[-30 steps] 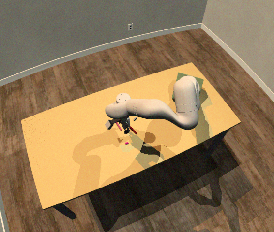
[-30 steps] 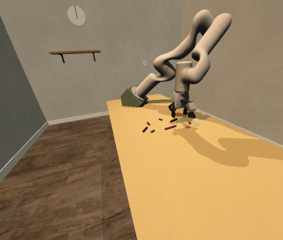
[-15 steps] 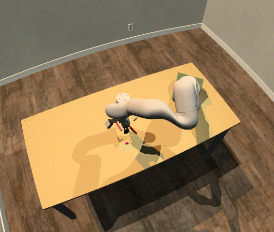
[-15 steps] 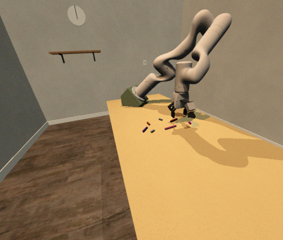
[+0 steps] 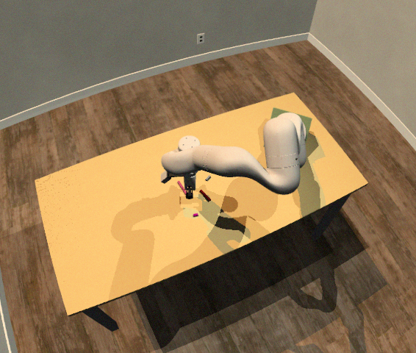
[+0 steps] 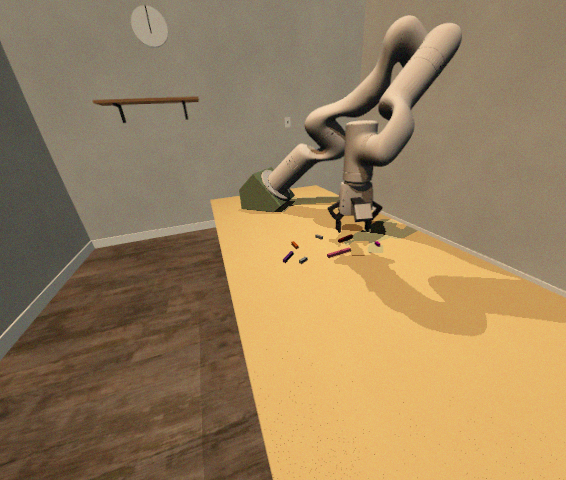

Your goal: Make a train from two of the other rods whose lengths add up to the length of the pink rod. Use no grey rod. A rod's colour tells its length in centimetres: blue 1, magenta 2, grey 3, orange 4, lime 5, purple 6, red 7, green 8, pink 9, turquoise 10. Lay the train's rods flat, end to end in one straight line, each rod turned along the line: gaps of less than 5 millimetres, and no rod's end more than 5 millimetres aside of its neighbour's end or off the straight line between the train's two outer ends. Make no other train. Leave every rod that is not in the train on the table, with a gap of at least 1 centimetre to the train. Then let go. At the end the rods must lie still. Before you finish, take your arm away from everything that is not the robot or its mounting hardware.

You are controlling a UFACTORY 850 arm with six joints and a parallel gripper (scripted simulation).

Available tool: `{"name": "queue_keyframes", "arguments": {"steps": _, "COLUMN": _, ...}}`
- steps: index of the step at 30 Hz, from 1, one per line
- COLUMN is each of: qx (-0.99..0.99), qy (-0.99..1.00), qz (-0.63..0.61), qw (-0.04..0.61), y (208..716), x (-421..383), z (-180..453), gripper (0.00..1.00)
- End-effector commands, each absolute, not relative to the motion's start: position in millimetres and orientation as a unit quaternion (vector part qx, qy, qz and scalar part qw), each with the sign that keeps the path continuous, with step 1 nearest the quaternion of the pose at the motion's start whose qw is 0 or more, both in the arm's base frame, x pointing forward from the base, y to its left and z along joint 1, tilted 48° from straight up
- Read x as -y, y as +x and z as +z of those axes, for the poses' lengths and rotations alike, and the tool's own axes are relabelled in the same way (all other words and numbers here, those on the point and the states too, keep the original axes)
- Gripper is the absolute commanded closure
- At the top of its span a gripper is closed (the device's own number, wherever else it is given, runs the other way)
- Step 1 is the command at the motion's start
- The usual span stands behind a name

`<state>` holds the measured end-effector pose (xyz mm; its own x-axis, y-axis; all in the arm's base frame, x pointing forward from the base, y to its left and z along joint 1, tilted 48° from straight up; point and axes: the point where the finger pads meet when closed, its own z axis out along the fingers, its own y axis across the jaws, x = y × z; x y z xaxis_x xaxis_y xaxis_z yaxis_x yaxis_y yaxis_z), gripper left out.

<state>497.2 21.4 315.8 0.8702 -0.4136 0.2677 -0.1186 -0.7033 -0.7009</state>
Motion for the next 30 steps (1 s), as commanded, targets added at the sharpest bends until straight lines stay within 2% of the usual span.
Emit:
{"name": "queue_keyframes", "arguments": {"steps": 1, "qx": -0.221, "qy": -0.886, "qz": -0.172, "qw": 0.368, "y": 499.4, "x": -16.4, "z": 313.5, "gripper": 0.0}}
{"name": "queue_keyframes", "arguments": {"steps": 30, "qx": -0.522, "qy": -0.75, "qz": -0.03, "qw": 0.405, "y": 507.0, "x": 5.7, "z": 299.8, "gripper": 0.0}}
